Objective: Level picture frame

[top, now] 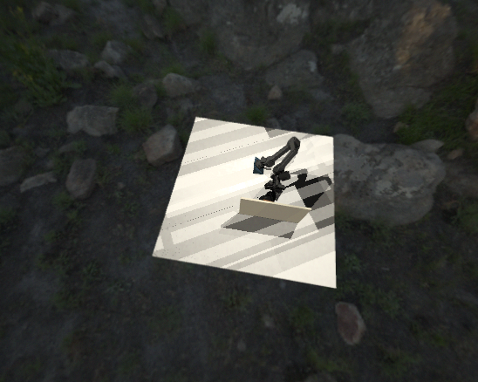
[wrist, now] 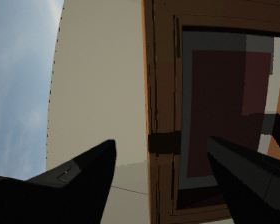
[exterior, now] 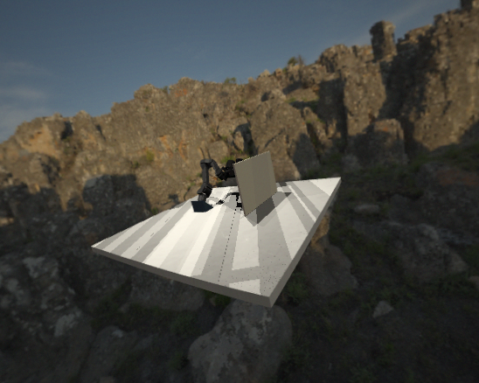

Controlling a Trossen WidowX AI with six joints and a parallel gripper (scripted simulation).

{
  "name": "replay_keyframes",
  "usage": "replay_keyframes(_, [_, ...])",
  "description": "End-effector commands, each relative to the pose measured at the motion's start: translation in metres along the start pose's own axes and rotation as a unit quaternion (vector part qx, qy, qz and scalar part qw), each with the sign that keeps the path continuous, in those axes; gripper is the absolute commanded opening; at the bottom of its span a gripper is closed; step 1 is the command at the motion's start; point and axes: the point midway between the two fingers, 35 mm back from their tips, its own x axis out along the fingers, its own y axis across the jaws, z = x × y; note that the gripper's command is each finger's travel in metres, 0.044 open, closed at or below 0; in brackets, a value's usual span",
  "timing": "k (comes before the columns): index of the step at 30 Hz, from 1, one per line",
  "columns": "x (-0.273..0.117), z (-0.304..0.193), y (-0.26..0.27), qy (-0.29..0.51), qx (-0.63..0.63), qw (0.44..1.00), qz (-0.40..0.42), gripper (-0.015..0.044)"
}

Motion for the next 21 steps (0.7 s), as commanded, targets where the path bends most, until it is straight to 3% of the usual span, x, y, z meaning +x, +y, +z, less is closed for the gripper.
replay_keyframes(1, [0.007, 0.001, 0.000, -0.002, 0.001, 1.000, 0.000, 0.0260])
replay_keyframes(21, [0.021, 0.001, -0.001, -0.001, 0.001, 1.000, 0.001, 0.0260])
